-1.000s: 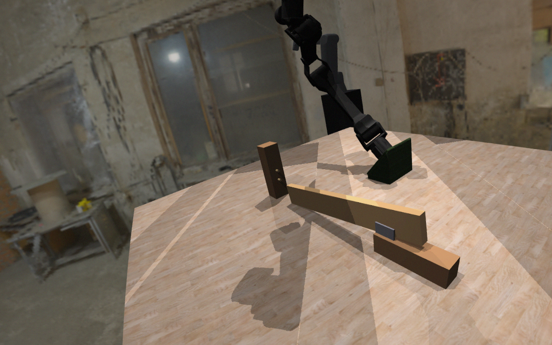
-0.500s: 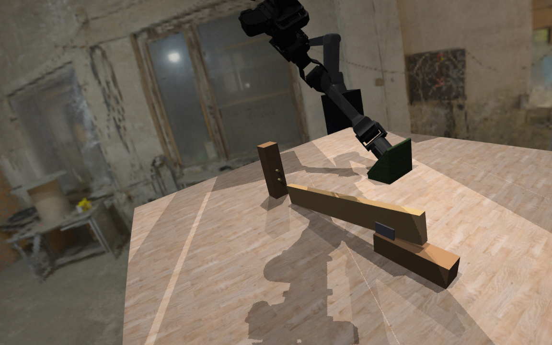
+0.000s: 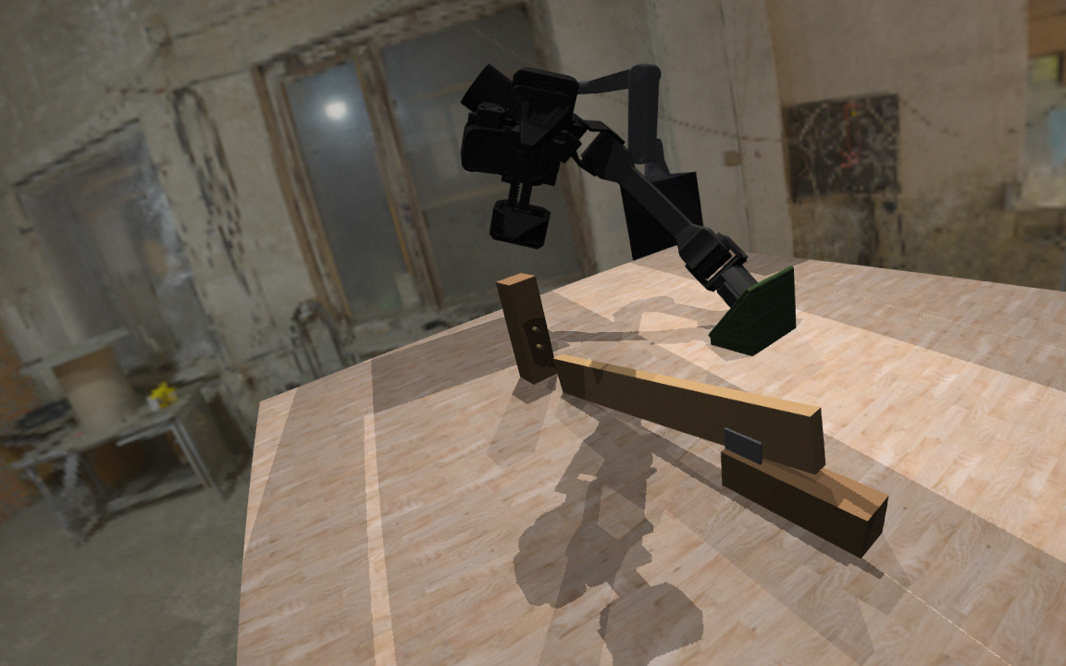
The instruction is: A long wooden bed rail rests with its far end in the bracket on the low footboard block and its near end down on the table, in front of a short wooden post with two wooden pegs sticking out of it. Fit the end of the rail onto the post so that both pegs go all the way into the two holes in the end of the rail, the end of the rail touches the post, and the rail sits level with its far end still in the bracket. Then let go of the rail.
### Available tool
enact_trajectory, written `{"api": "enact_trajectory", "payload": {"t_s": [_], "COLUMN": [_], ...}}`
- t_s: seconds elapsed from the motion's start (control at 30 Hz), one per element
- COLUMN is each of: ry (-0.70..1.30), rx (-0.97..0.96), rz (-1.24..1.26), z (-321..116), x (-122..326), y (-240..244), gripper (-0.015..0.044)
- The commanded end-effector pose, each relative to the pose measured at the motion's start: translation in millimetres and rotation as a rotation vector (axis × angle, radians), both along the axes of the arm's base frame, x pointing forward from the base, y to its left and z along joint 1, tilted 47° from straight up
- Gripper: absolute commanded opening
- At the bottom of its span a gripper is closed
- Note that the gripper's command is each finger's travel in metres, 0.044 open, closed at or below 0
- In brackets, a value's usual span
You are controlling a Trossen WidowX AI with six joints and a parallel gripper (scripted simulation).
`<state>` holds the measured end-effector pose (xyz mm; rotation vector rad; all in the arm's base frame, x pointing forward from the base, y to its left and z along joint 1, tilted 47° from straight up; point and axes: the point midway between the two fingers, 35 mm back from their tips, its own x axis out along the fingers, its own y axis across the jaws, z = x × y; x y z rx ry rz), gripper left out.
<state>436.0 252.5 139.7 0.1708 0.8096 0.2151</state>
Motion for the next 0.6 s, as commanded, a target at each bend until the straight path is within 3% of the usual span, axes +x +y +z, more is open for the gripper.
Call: {"api": "enact_trajectory", "payload": {"t_s": [0.0,0.37,0.57], "ry": [0.124,0.655,0.996], "rx": [-0.469,-1.238,-1.432], "rz": [0.137,0.769,1.245], "z": [-40,-65,-54], "x": [-13,-80,-113], "y": [-69,-204,-252], "gripper": [0.044,0.044,0.044]}}
